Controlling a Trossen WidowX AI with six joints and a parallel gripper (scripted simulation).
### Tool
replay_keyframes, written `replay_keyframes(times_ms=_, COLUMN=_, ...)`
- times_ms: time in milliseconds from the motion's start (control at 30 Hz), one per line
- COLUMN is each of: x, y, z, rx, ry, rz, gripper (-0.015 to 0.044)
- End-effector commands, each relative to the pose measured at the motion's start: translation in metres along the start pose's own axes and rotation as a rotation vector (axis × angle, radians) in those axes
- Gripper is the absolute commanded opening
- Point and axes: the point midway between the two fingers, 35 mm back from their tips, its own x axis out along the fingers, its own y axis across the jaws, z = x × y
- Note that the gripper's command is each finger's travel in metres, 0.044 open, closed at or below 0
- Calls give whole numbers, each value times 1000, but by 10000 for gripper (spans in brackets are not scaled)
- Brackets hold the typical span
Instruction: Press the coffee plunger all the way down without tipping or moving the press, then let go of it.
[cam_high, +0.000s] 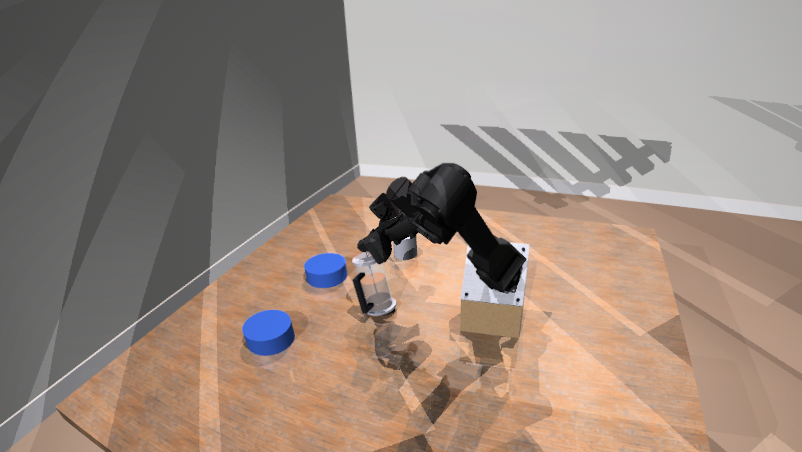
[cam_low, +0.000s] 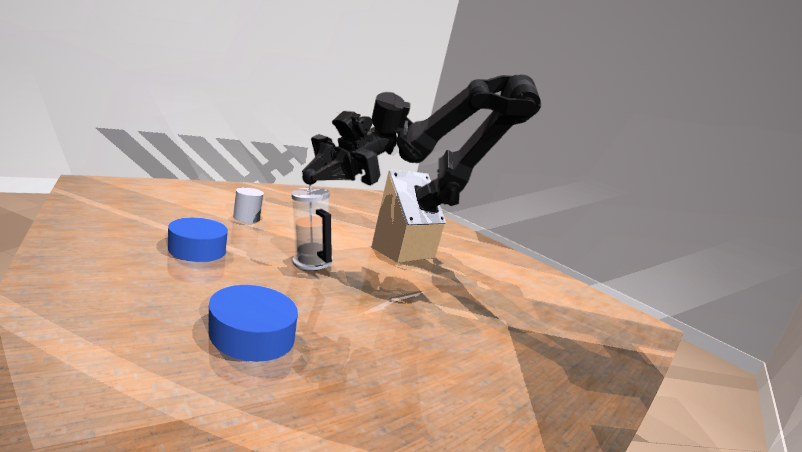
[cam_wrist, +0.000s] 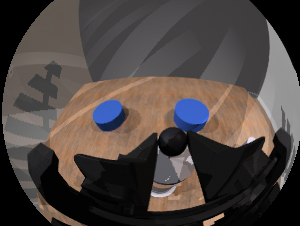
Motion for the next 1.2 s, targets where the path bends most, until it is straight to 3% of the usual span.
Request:
replay_keyframes(times_ms=0, x=0, y=0, z=0, rx=1, ry=1, rz=0, gripper=178)
replay_keyframes(times_ms=333, x=0, y=0, z=0, rx=1, ry=1, rz=0, gripper=440)
replay_keyframes(times_ms=633, x=-8, y=-5, z=16, rx=0, ry=-6, rz=-19, gripper=440)
replay_keyframes(times_ms=933, x=-65, y=10, z=51, rx=11, ry=18, rz=-2, gripper=440)
replay_keyframes(times_ms=1167, x=-67, y=10, z=52, rx=11, ry=17, rz=-2, gripper=440)
